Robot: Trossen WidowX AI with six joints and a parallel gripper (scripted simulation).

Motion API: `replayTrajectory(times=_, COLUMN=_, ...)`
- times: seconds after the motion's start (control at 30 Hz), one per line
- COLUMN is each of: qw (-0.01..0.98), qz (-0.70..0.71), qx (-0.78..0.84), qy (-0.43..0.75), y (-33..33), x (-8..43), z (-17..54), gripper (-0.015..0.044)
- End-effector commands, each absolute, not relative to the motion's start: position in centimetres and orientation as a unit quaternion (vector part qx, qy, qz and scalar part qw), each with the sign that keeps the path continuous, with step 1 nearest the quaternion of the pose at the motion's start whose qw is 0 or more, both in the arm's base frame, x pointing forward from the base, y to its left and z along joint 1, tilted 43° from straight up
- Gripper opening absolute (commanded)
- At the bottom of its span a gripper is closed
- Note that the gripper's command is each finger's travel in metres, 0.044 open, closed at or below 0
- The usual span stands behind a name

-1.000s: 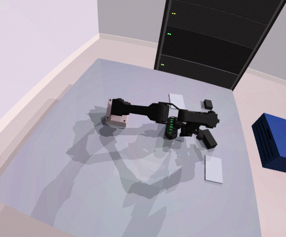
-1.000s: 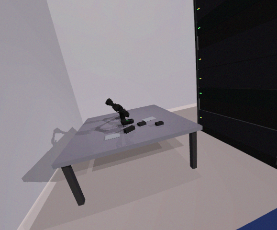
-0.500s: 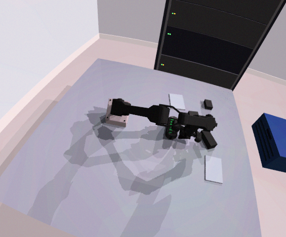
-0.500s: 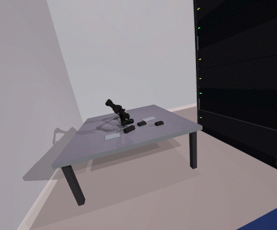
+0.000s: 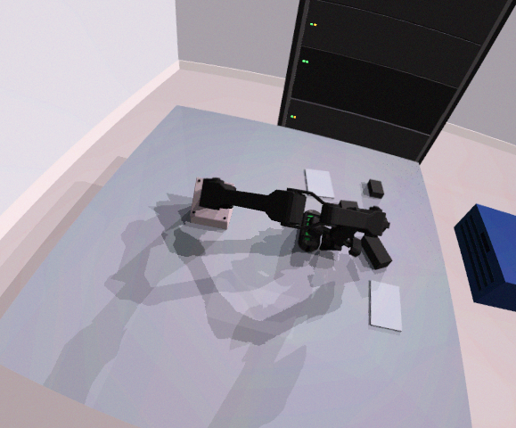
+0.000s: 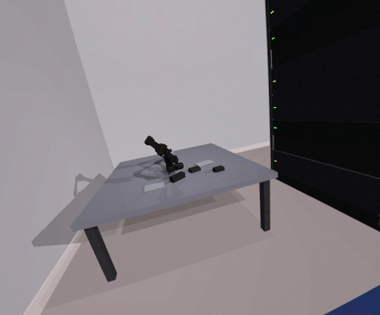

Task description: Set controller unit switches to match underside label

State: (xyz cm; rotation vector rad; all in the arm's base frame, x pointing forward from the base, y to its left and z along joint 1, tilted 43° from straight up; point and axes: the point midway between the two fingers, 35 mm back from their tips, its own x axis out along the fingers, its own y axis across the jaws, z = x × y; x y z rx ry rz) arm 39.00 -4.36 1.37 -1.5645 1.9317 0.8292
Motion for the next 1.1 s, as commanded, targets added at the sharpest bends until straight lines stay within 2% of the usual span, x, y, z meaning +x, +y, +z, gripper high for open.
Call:
replayTrajectory(times=0.0, qw=0.258, qz=0.304, qx=-0.58, qy=0.71, y=-4.4, x=38.9, z=1.6, gripper=0.0)
replayTrajectory(times=1.07, qw=0.257, qz=0.304, qx=-0.58, qy=0.71, y=-4.5, x=36.6, z=1.4, gripper=0.0)
